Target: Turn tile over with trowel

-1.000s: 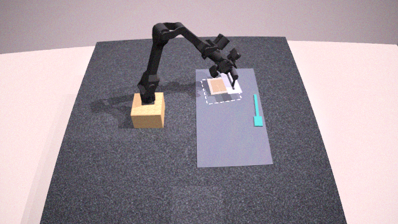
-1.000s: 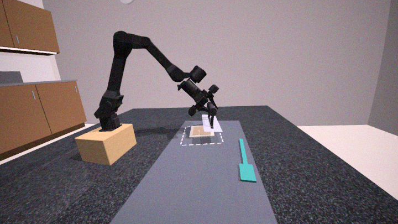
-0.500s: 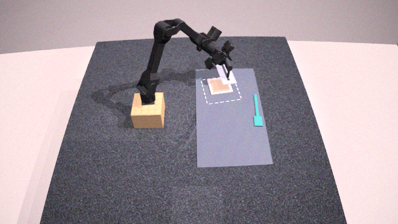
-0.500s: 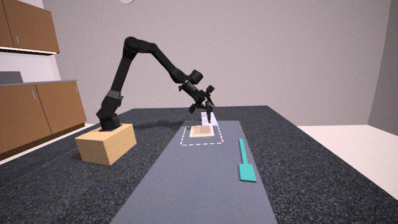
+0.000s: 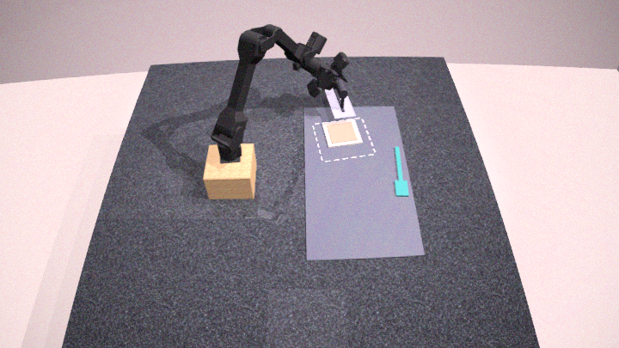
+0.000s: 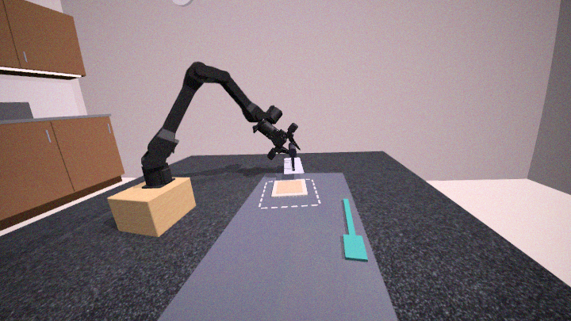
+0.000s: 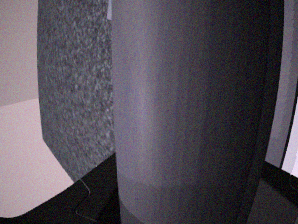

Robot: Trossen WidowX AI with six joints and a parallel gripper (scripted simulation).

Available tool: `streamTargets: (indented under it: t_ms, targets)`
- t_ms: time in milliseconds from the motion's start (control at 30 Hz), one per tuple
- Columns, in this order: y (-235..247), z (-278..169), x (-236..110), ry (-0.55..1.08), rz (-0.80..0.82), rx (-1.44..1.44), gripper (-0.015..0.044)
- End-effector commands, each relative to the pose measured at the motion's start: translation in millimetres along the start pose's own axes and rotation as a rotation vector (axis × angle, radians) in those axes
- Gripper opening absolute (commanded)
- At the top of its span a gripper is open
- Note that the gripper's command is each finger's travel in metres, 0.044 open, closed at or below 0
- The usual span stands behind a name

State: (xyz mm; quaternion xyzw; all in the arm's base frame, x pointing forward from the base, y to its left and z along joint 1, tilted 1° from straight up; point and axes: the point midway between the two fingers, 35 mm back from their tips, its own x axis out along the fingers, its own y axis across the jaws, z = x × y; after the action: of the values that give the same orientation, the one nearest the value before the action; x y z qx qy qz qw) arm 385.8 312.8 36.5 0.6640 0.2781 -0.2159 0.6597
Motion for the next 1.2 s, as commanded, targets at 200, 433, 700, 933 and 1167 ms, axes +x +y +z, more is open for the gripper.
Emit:
streamTargets:
  t_ms: [200,433,700,933,1167]
  targets:
    - [-7.0,-29.4,-9.0,0.004,0.038,0.015,0.0000]
    - [-13.3,-29.8,-2.9,0.004,0.038,0.015,0.0000]
    - [-22.8,-30.1,5.9,0.004,0.038,0.015,0.0000]
    - [-31.3,-30.0,13.3,0.004,0.037,0.015,0.0000]
    - [-36.8,-29.6,17.9,0.004,0.037,0.015,0.0000]
